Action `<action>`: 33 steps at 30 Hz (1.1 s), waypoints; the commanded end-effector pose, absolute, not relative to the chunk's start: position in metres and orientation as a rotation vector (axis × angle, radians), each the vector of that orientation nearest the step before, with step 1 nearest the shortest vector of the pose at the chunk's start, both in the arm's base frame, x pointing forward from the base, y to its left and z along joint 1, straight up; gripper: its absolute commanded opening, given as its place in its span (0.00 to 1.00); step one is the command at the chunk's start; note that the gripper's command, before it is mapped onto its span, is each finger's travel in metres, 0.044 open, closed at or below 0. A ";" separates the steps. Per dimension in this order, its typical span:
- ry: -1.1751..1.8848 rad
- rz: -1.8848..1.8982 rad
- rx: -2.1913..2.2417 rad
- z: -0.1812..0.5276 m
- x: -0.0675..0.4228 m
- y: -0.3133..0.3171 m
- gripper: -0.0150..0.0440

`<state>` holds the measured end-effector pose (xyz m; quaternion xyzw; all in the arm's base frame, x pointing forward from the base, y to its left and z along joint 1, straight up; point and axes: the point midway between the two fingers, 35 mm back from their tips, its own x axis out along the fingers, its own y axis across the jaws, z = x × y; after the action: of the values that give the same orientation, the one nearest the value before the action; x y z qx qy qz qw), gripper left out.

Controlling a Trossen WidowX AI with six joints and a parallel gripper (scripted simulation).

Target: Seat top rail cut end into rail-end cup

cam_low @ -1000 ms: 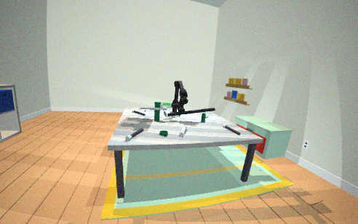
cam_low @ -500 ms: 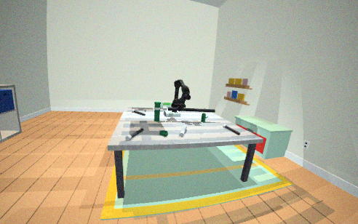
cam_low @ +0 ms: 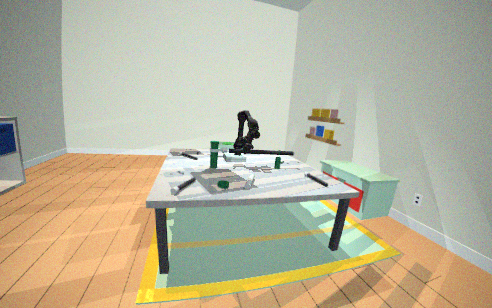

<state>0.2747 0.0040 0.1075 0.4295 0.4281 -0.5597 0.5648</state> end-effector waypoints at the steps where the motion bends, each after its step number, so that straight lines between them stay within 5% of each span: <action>1: 1.005 -1.312 1.009 0.111 0.276 0.003 0.25; 33: 1.011 -1.318 1.007 0.113 0.276 -0.019 0.25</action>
<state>0.2758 -0.0158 0.1114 0.4288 0.4341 -0.5588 0.5616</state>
